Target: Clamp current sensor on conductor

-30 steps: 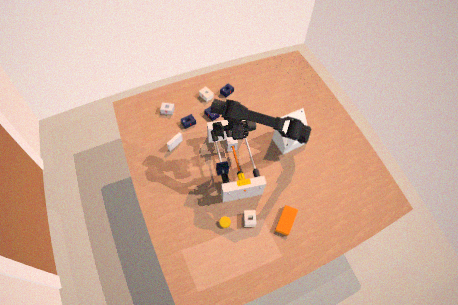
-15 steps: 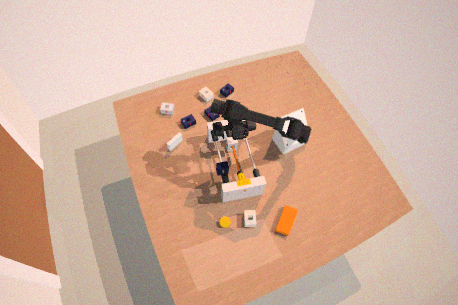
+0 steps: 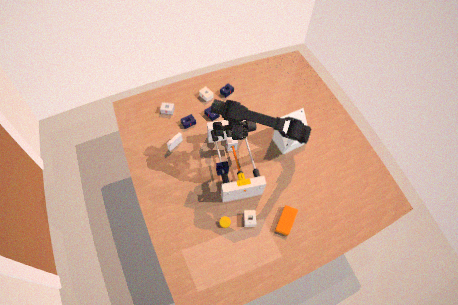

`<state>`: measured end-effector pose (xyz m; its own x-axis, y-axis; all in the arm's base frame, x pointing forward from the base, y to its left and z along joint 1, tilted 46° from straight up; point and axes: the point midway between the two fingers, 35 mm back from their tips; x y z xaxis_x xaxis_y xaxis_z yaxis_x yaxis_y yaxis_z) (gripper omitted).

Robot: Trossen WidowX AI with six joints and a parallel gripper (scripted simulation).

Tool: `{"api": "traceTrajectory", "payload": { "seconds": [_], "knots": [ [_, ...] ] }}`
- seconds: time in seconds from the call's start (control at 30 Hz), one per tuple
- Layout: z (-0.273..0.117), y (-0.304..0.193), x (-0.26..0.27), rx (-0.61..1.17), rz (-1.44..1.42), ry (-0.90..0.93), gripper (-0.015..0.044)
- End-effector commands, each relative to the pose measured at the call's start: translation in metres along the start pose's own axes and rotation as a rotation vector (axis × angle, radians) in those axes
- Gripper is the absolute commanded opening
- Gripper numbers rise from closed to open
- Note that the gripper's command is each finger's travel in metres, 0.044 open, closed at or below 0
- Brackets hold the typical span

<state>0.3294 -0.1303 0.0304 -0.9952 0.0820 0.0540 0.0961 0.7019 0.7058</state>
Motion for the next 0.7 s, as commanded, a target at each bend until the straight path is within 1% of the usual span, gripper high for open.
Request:
{"api": "traceTrajectory", "payload": {
  "seconds": [0.0, 0.17, 0.37, 0.47, 0.67],
  "knots": [
    [0.000, 0.014, 0.004, 0.068, 0.147, 0.007, 0.0440],
    [-0.001, 0.041, 0.015, 0.218, 0.503, -0.043, 0.0440],
    [-0.001, 0.069, 0.030, 0.350, 0.925, -0.214, 0.0440],
    [-0.001, 0.081, 0.038, 0.380, 1.119, -0.335, 0.0440],
    [-0.001, 0.095, 0.050, 0.383, 1.315, -0.506, 0.0440]
  ]
}}
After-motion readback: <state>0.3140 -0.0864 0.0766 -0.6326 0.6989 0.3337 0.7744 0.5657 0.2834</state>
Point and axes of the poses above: the point midway between the two fingers, 35 mm back from their tips, its own z axis out along the fingers, its own x axis across the jaws, y = z × x, and after that the axes turned 10 degrees about -z, right-handed
